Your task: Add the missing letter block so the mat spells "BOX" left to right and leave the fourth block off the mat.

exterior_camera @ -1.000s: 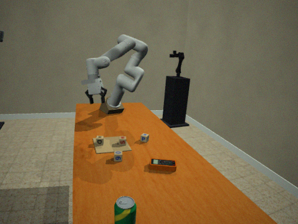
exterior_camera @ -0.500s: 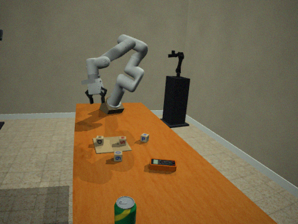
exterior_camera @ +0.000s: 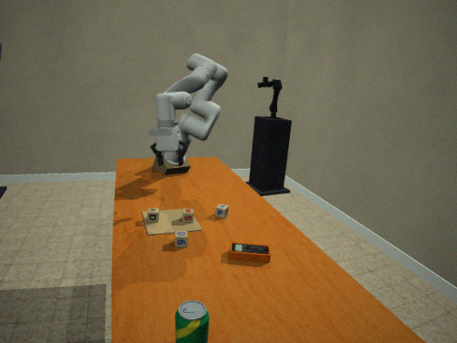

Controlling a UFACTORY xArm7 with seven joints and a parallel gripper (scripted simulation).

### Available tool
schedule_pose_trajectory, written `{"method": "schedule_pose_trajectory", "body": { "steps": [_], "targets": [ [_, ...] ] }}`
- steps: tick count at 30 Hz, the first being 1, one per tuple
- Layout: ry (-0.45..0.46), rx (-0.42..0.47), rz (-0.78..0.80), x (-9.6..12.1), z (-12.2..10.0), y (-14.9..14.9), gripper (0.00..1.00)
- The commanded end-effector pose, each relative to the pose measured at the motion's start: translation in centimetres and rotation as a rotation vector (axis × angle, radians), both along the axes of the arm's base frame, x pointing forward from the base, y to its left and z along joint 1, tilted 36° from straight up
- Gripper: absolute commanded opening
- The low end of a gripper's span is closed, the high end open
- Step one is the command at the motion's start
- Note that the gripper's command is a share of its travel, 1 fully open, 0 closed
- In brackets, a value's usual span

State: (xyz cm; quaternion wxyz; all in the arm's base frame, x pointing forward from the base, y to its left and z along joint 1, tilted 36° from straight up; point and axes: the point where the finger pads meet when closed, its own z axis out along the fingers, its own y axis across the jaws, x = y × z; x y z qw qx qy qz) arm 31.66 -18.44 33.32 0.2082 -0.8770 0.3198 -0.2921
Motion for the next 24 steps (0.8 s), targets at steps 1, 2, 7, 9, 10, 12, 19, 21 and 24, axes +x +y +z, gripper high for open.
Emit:
{"method": "schedule_pose_trajectory", "body": {
  "steps": [1, 2, 7, 9, 10, 12, 19, 21, 24],
  "targets": [
    [0.025, -0.032, 0.0, 2.5, 1.3, 2.3, 1.0],
    [0.037, -0.056, 0.009, 4.1, 2.1, 4.7, 1.0],
    [0.052, -0.093, 0.023, 6.1, 2.9, 8.8, 1.0],
    [0.057, -0.11, 0.029, 6.9, 3.2, 10.9, 1.0],
    [0.059, -0.118, 0.032, 7.3, 3.3, 11.9, 1.0],
    [0.062, -0.135, 0.038, 8.0, 3.5, 14.0, 1.0],
    [0.067, -0.166, 0.05, 9.0, 3.6, 18.0, 1.0],
    [0.067, -0.166, 0.051, 9.0, 3.6, 18.1, 1.0],
    [0.067, -0.166, 0.051, 9.0, 3.6, 18.1, 1.0]
  ]
}}
